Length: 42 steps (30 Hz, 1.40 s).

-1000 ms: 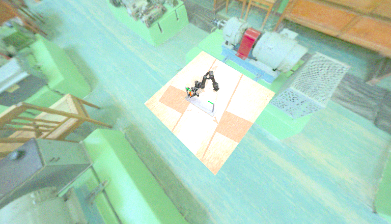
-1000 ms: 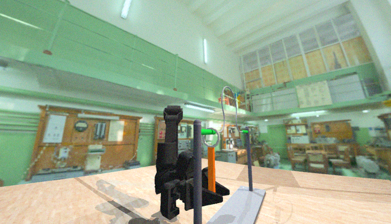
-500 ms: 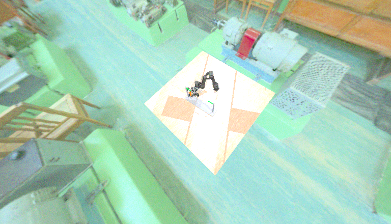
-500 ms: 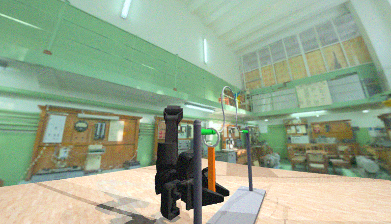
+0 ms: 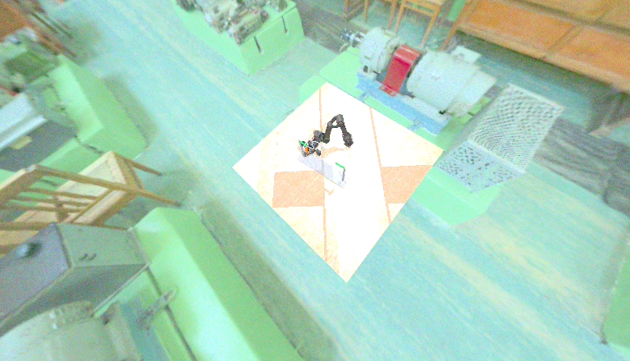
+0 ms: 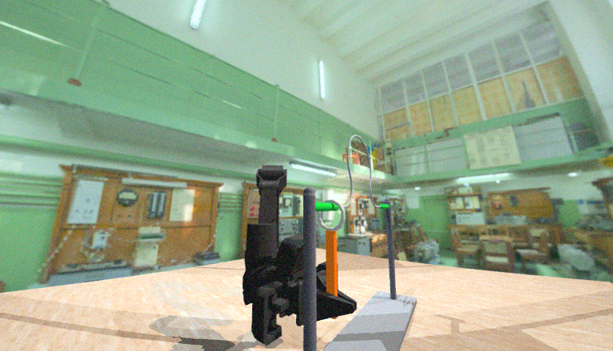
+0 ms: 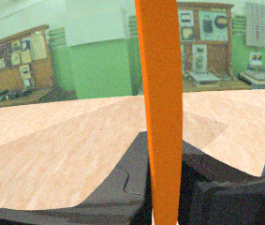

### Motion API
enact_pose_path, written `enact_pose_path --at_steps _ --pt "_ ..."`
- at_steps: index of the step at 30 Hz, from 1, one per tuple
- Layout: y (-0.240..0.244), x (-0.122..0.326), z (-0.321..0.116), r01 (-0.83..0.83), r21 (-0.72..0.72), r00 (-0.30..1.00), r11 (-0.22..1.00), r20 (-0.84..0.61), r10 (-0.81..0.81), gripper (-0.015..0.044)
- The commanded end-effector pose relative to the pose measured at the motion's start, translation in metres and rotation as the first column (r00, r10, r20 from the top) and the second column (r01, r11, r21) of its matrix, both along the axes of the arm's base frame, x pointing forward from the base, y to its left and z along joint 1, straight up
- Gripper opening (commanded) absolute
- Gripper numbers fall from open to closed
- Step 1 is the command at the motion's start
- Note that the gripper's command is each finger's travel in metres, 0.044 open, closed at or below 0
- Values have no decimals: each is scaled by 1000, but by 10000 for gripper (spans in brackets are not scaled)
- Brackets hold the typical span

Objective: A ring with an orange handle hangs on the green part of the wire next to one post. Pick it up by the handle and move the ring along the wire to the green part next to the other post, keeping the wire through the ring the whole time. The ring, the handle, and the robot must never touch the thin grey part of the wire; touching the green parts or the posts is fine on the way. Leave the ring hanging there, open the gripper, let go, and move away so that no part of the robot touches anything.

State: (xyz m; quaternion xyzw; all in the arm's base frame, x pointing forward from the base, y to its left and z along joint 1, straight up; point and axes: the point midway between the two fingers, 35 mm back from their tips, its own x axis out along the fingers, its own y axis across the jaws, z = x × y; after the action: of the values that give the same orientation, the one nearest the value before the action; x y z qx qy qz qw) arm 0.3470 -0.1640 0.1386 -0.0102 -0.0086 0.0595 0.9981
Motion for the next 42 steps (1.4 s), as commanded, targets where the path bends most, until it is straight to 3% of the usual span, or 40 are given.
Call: enact_pose_path --at_steps 1,42 --pt "0 0 1 0 0 1000 1000 0 0 -150" --pt "19 -2 12 -1 8 1000 1000 -1 1 -150"
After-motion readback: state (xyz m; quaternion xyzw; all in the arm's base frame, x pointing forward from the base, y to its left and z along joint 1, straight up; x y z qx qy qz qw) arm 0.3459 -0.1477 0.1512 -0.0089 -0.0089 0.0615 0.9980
